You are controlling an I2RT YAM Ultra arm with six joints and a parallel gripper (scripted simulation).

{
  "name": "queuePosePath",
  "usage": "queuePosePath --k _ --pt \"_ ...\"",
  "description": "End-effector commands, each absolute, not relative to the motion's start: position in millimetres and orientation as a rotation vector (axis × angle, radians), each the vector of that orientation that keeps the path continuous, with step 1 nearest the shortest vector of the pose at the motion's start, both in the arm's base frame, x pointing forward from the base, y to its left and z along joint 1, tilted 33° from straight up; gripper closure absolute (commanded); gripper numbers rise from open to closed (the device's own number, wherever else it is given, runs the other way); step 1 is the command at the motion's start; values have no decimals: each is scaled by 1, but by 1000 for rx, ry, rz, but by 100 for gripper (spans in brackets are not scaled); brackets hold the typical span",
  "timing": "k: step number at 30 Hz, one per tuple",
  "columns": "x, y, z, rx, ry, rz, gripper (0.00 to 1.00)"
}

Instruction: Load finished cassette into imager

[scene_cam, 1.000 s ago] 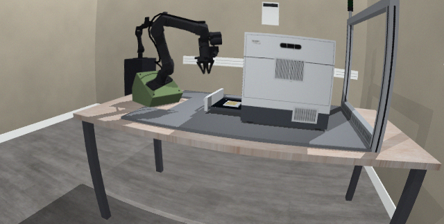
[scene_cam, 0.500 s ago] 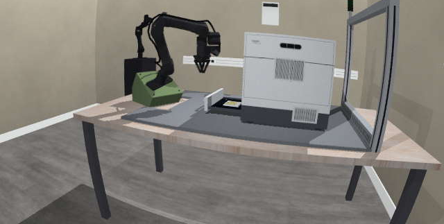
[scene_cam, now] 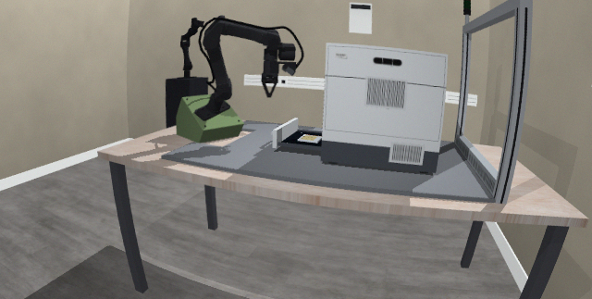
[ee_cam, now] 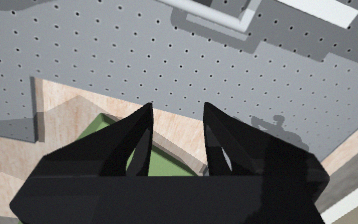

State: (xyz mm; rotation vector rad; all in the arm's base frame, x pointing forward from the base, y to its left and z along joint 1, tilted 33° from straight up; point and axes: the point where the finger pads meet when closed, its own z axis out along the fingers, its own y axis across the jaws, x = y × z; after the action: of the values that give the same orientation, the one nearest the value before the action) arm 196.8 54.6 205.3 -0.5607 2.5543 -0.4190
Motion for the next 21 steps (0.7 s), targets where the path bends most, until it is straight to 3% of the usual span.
queuePosePath --k 1,7,21 --pt "198 59 213 -396 2576 -360 65" --pt "198 58 213 -138 2604 -275 65" --pt "198 59 215 -129 2591 -266 65"
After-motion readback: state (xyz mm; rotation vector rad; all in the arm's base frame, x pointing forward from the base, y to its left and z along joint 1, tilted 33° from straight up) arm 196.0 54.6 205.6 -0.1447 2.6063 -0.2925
